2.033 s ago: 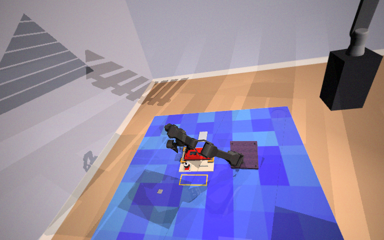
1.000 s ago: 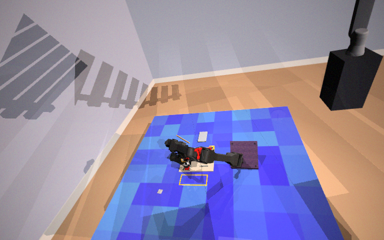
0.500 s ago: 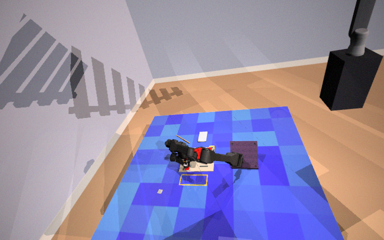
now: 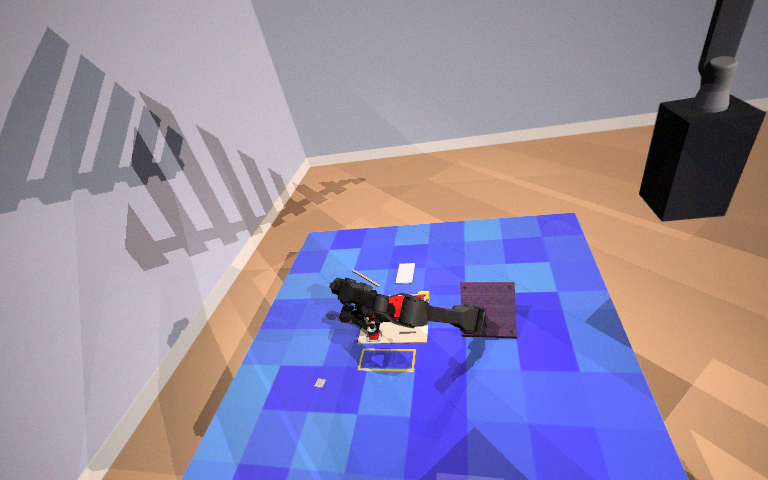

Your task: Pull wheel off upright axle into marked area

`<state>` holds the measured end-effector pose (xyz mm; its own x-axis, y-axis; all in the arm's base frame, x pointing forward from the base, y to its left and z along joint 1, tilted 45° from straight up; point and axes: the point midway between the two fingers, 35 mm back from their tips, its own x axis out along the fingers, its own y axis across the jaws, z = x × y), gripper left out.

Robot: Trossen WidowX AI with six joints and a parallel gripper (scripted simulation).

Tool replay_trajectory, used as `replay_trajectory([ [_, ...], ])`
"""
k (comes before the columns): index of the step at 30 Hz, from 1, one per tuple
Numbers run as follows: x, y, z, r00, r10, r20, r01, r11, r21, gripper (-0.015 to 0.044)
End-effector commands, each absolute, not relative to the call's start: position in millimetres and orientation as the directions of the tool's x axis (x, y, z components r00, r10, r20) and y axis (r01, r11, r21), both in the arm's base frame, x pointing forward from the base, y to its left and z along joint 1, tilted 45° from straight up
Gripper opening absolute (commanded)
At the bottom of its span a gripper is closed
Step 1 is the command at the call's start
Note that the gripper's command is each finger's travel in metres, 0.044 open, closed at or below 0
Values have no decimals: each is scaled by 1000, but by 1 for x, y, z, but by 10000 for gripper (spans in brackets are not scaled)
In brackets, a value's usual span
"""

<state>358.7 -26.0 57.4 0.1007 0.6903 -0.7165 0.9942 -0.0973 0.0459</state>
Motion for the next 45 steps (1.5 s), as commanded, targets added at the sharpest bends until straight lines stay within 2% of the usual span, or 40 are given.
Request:
replay_trajectory([
  [1, 359, -28, 59, 102, 689, -718, 994, -93, 52, 0],
  [45, 358, -38, 69, 104, 689, -717, 994, -97, 51, 0],
])
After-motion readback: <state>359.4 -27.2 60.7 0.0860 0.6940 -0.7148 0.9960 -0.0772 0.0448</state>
